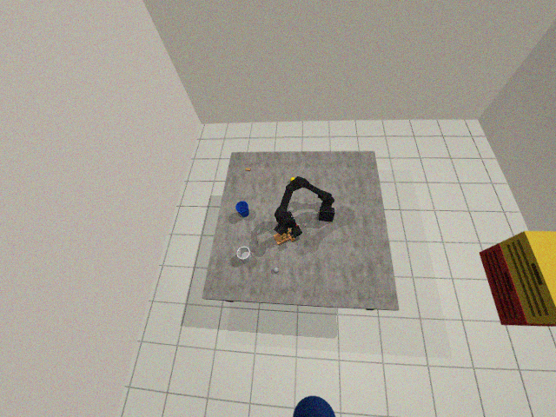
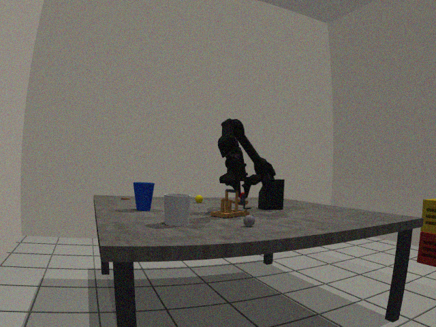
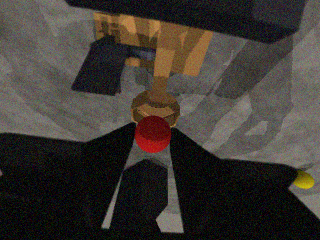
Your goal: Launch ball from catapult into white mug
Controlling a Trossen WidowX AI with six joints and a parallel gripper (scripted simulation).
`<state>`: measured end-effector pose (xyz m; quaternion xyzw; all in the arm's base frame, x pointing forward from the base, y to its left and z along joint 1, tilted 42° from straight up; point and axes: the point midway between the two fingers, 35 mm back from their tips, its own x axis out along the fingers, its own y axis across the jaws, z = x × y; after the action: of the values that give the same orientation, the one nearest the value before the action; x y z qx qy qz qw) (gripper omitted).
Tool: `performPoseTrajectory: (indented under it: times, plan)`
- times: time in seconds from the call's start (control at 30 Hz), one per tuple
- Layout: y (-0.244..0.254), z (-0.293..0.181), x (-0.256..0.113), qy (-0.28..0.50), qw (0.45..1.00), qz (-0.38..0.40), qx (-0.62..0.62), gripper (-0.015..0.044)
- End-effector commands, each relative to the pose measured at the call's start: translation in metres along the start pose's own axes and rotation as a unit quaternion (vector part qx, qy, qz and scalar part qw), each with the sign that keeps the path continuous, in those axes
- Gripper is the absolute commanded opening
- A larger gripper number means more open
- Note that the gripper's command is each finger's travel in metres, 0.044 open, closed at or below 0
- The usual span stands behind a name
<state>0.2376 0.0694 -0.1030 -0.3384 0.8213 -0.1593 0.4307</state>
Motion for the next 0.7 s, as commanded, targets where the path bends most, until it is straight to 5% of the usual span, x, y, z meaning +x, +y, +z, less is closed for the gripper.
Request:
performPoseTrajectory:
  times: [0.0,0.27,0.43,0.67]
  plan:
    - [0.0,0.0,-0.001,0.0,1.0,0.0,0.0,0.0236]
    - [0.001,-0.04,-0.102,-0.028,0.999,0.003,-0.022,0.044]
    - [0.004,-0.026,-0.091,-0.04,0.999,0.003,-0.023,0.044]
    - [0.021,0.037,-0.119,-0.154,0.987,0.034,-0.022,0.044]
